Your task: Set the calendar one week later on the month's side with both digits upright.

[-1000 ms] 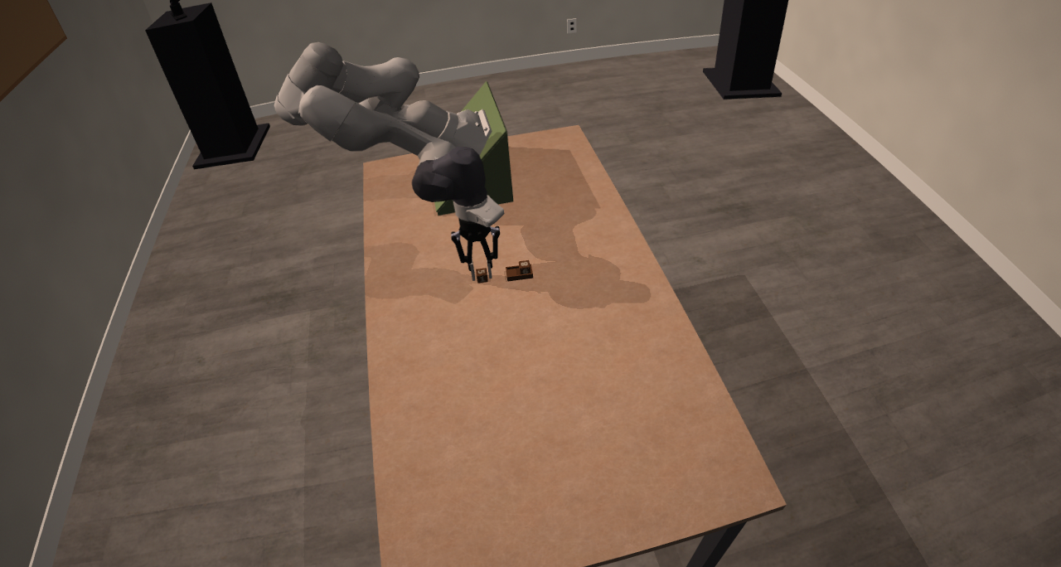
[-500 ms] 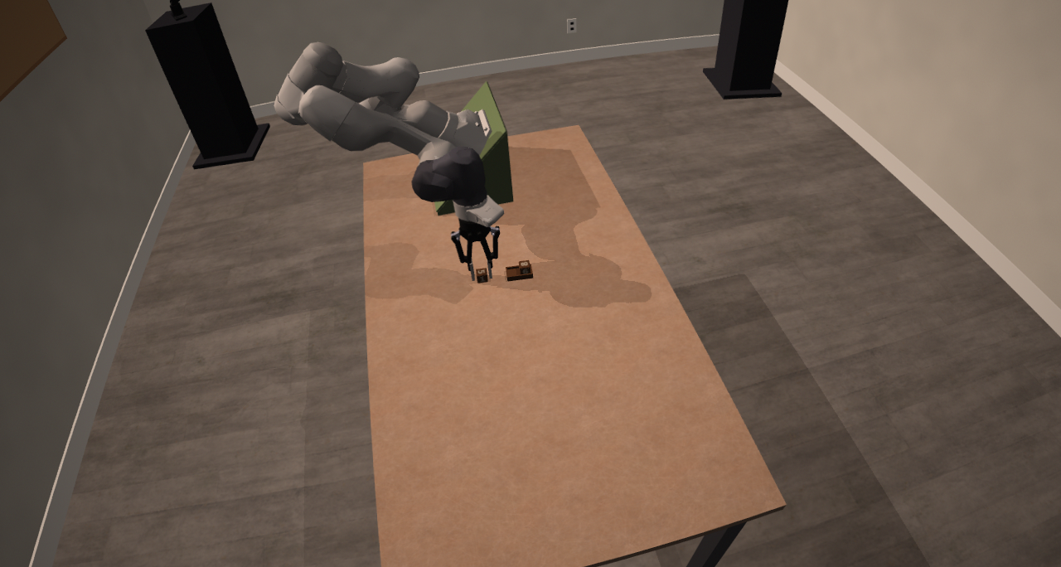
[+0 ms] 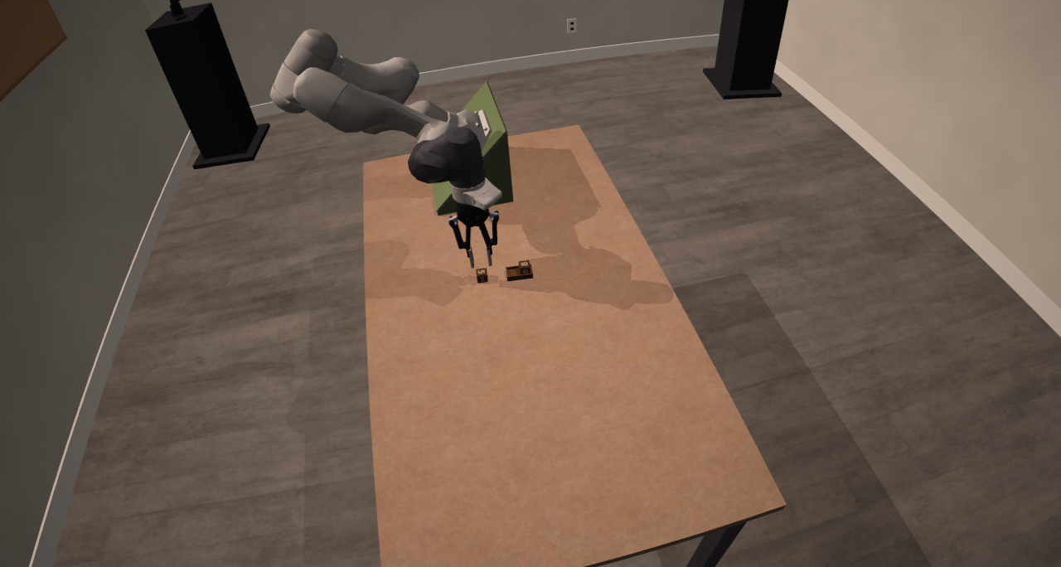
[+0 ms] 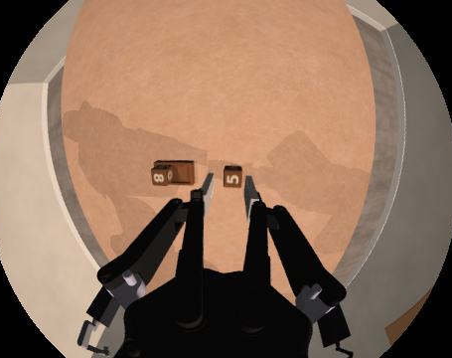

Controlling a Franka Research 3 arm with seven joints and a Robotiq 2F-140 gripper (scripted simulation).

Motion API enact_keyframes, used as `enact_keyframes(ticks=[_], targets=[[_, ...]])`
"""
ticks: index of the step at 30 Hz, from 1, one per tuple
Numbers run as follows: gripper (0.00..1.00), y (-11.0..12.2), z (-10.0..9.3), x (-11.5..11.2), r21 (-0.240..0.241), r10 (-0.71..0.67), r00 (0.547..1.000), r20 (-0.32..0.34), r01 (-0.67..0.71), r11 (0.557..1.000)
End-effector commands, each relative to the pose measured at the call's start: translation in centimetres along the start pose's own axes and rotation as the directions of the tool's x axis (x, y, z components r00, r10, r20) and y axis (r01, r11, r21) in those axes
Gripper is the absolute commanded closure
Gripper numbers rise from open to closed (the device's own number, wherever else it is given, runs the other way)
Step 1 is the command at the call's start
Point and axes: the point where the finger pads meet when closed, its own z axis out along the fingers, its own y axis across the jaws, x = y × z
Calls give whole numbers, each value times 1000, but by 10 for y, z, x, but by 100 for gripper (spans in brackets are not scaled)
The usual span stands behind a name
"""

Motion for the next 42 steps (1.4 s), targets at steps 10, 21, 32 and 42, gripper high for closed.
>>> enact_keyframes(ticks=[10, 21, 32, 42], targets=[[72, 4, -33, -4, -13, -26, 1000, 15, 27, 1000], [0, 4, -33, -4, -13, -26, 1000, 15, 27, 1000], [0, 4, -33, -4, -13, -26, 1000, 15, 27, 1000], [0, -4, -33, -3, -10, 132, 991, 13, -131, 991]])
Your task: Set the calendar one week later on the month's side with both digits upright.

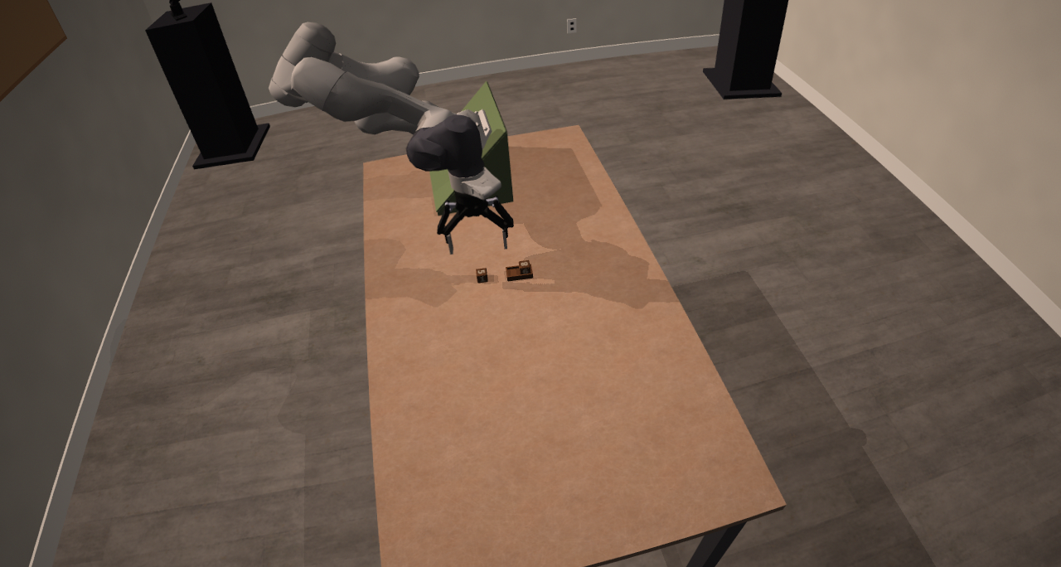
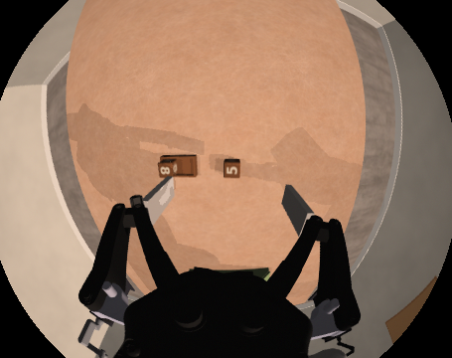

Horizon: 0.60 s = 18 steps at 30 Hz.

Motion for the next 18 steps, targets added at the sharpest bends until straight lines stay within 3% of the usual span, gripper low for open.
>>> enact_keyframes(ticks=[1, 12, 18], targets=[[0, -7, -1, 0, 3, 172, 985, 0, -172, 985], [0, -13, -1, 0, 4, 306, 952, 3, -306, 952], [0, -18, -1, 0, 5, 420, 908, 5, -420, 908]])
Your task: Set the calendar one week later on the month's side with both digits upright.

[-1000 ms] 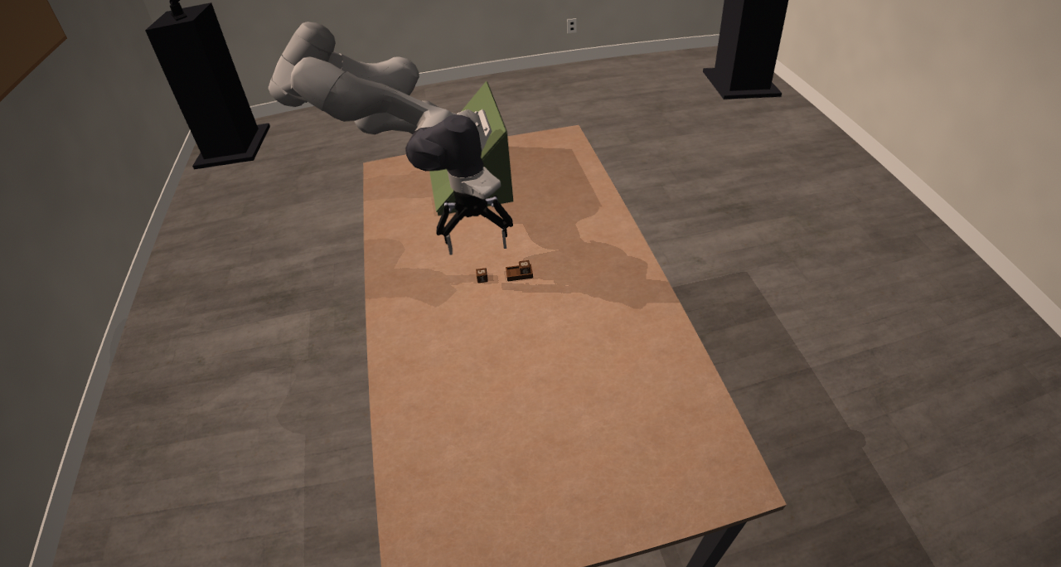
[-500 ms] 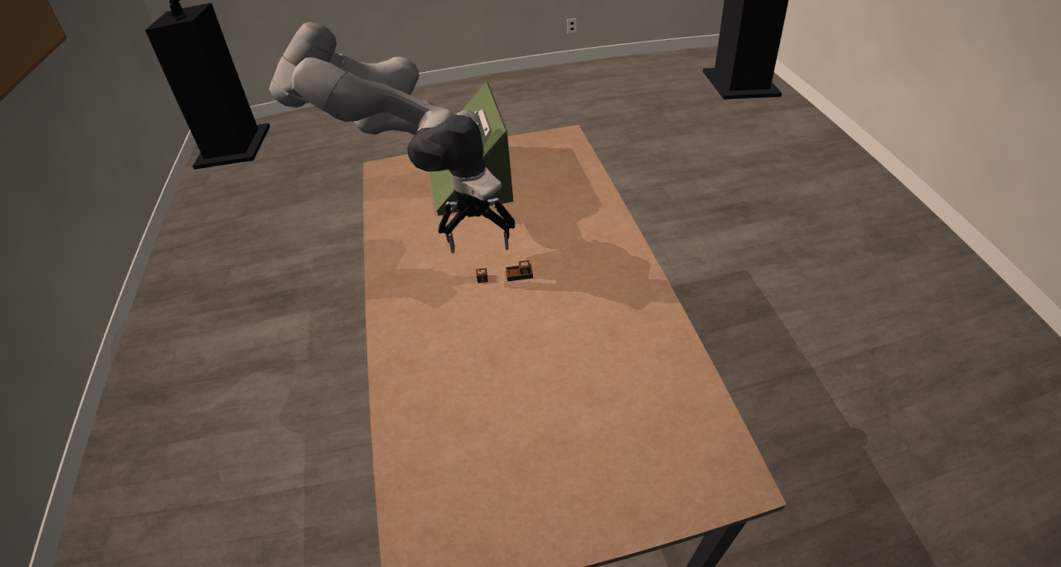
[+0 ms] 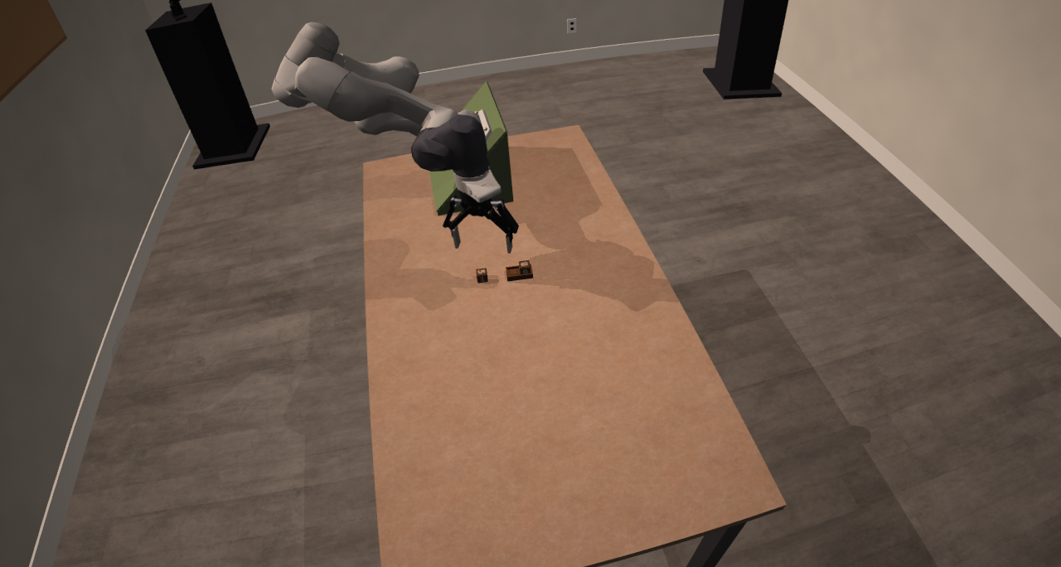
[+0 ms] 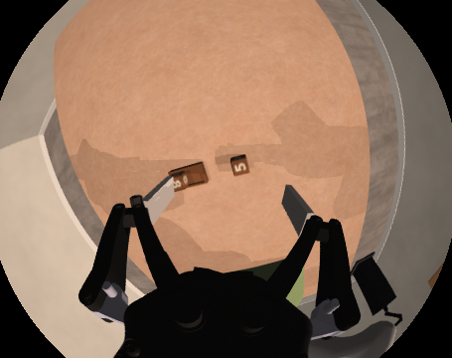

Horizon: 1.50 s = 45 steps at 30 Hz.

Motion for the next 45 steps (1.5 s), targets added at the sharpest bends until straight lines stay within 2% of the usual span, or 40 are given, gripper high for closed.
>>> enact_keyframes(ticks=[1, 10, 24, 27, 28, 42, 44, 45], targets=[[0, -4, -1, -1, 3, 173, 985, -8, -173, 985], [0, -9, -1, -2, 5, 279, 960, -6, -279, 960], [0, -18, -1, -5, 6, 502, 865, -2, -502, 865], [0, -19, -1, -5, 6, 509, 861, -2, -509, 861], [0, -21, -1, -6, 6, 549, 836, -1, -549, 836], [0, -29, -1, -9, 5, 718, 696, 2, -718, 696], [0, -29, -1, -9, 5, 718, 696, 2, -718, 696], [0, -31, -1, -9, 5, 747, 665, 3, -747, 665]])
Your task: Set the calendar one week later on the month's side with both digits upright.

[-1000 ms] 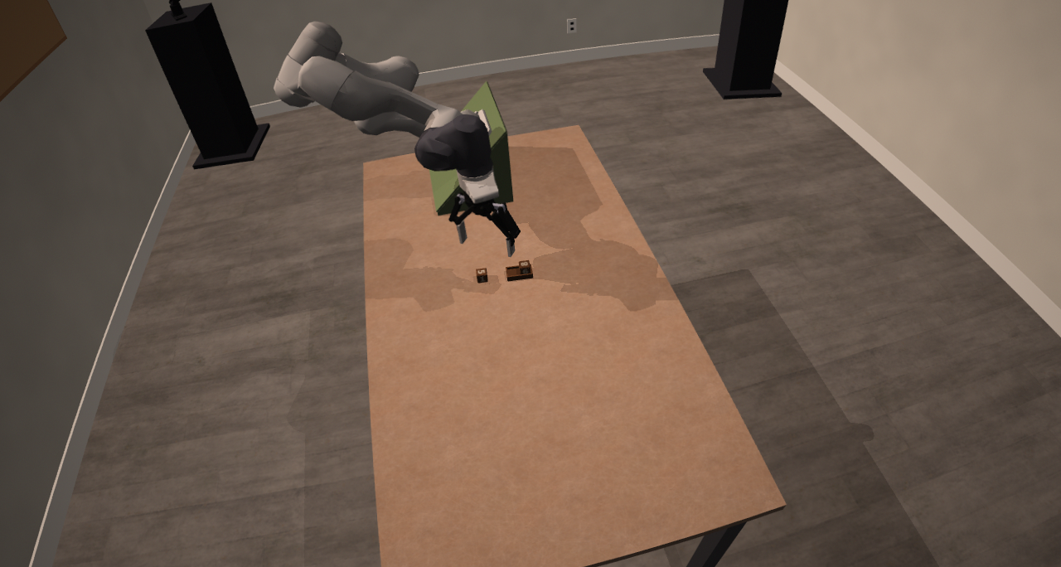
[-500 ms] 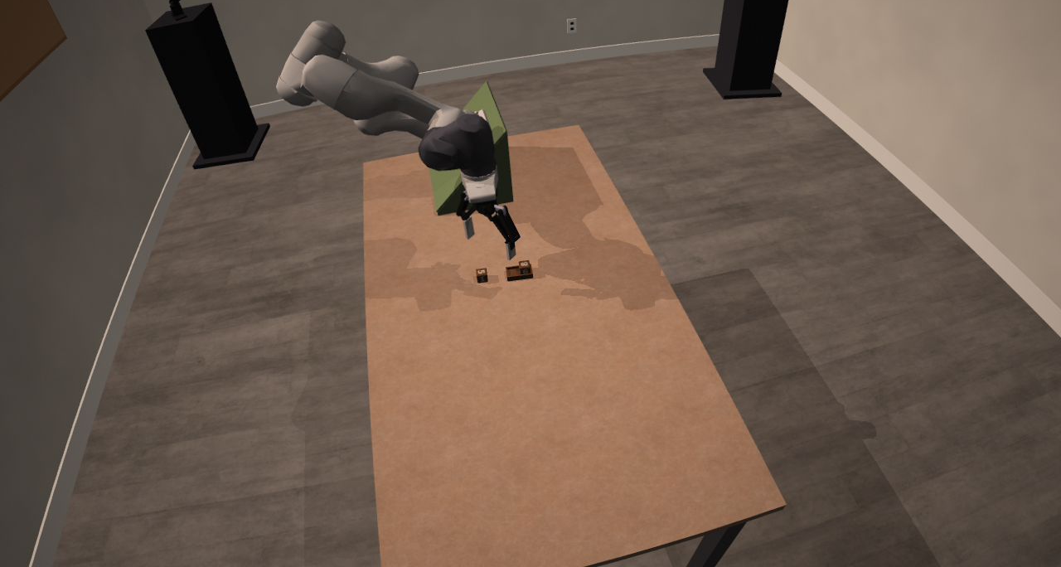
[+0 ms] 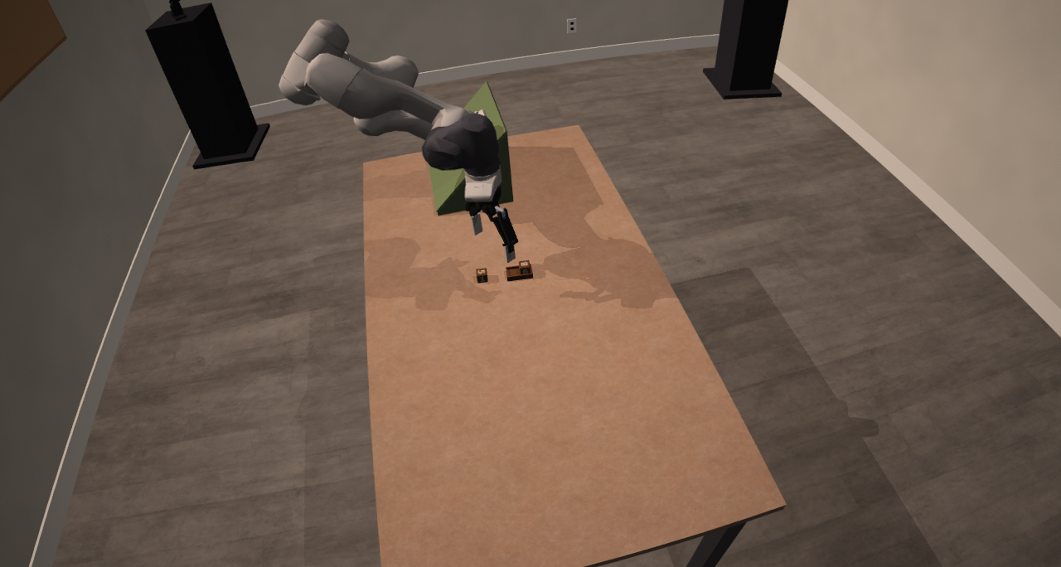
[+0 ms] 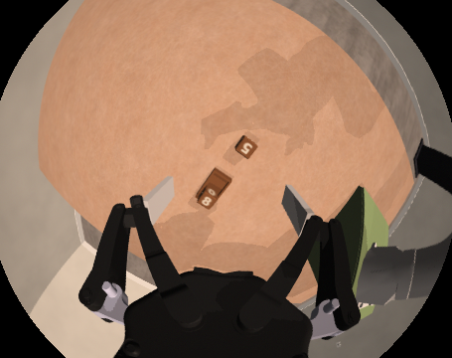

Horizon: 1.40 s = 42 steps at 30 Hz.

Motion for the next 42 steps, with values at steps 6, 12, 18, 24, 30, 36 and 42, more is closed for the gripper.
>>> enact_keyframes(ticks=[6, 12, 18, 24, 30, 36, 42], targets=[[0, -5, -1, -6, 9, 248, 969, -3, -248, 969], [0, -7, -1, -10, 9, 339, 941, -2, -339, 941], [0, -9, -1, -13, 9, 422, 907, -1, -422, 907], [0, -10, -1, -16, 9, 506, 862, 0, -506, 862], [0, -12, -1, -19, 9, 586, 810, 0, -586, 810], [0, -14, 0, -22, 9, 655, 756, 1, -655, 756], [0, -16, 0, -25, 9, 723, 691, 1, -723, 691]])
